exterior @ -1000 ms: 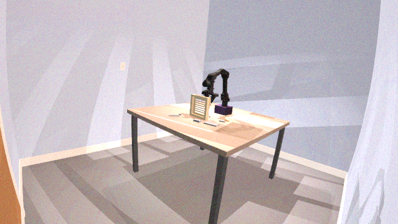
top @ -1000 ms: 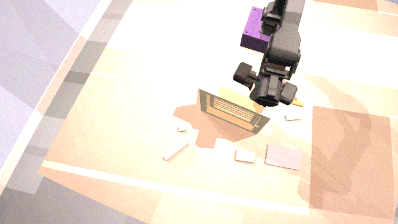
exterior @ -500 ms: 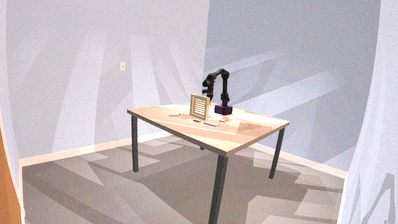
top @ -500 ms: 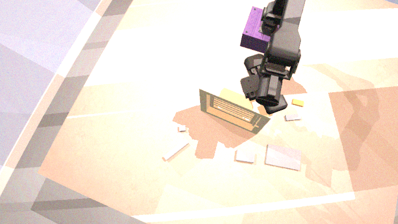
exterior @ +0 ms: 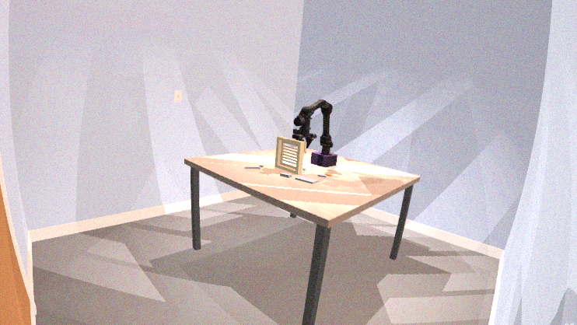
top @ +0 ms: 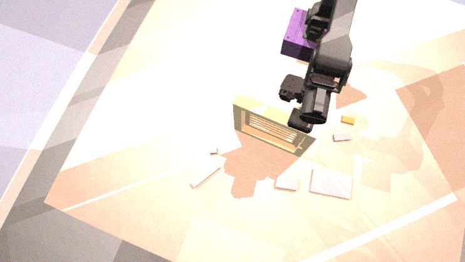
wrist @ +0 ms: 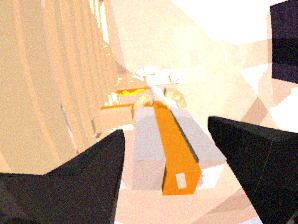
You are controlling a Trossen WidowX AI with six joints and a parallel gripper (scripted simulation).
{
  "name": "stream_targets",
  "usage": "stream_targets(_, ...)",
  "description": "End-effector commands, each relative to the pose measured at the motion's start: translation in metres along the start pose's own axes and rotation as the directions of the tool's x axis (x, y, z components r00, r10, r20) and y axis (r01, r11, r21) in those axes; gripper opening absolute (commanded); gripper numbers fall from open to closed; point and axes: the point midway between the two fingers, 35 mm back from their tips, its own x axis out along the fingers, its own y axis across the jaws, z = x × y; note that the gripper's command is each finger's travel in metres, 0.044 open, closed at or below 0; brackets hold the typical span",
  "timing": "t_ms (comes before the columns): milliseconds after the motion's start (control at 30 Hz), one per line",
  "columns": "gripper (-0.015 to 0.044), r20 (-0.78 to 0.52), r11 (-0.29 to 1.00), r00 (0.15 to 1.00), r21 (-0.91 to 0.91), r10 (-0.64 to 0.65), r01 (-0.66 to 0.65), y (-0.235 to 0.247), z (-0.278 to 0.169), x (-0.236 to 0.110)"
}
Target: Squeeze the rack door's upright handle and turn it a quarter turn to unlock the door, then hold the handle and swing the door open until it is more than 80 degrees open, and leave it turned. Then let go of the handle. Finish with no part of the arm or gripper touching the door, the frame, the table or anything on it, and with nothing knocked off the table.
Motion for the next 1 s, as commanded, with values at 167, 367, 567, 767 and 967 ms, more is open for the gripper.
stream_targets(167, 0.0293, 0.004, 0.978, 1.000, 0.207, 0.006, -0.007, 0.0017, 0.0021, -0.0001)
stream_targets(367, 0.0293, 0.004, 0.978, 1.000, 0.207, 0.006, -0.007, 0.0017, 0.0021, -0.0001)
stream_targets(567, 0.0267, 0.004, 0.978, 1.000, 0.207, 0.006, -0.007, 0.0017, 0.0021, -0.0001)
stream_targets(767, 0.0227, 0.004, 0.978, 1.000, 0.207, 0.006, -0.007, 0.0017, 0.0021, -0.0001)
stream_targets(967, 0.0187, 0.004, 0.978, 1.000, 0.207, 0.006, -0.007, 0.0017, 0.0021, -0.0001)
